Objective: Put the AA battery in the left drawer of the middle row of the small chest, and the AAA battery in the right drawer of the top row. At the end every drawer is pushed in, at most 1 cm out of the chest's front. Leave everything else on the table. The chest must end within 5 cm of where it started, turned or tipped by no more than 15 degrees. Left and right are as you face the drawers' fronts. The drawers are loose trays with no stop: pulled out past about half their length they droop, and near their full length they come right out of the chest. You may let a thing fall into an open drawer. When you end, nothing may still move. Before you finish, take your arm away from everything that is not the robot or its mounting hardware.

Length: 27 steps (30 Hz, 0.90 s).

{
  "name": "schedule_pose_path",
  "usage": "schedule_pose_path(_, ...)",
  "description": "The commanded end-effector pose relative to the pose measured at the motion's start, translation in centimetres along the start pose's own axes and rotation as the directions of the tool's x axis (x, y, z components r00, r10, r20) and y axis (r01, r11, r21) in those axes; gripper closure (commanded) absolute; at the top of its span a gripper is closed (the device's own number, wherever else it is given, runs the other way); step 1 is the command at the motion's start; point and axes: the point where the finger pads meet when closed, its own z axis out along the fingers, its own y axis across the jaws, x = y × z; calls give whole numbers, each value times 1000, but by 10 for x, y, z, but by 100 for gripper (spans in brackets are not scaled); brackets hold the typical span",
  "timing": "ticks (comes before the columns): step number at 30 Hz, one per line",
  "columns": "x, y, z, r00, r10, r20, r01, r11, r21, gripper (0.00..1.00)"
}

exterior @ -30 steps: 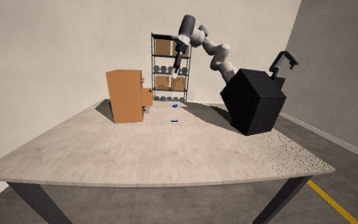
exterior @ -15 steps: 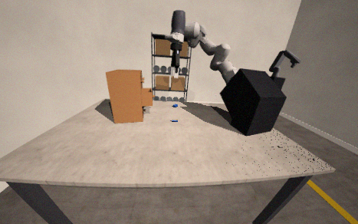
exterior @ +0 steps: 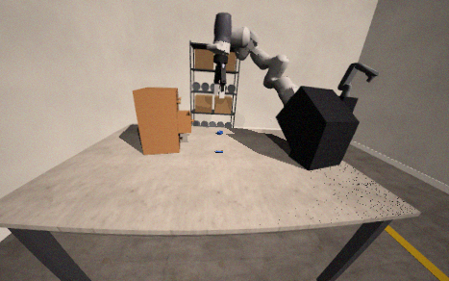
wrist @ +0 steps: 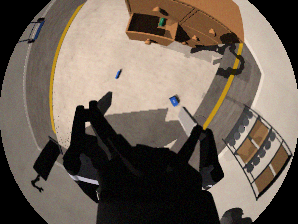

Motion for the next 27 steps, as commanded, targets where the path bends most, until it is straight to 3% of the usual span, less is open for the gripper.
schedule_pose_path(1,-1,-1,0,1000,-18,4,18,1000,-2,0)
schedule_pose_path(14,-1,0,0,1000,-10,1,10,1000,-1,0)
schedule_pose_path(16,-15,-5,1,1000,-12,1,12,1000,0,0)
schedule_pose_path(18,-15,-5,1,1000,-12,1,12,1000,0,0)
schedule_pose_path(23,-88,-22,9,1000,-17,4,17,1000,-2,0)
schedule_pose_path(27,-93,-23,10,1000,-17,4,18,1000,-3,0)
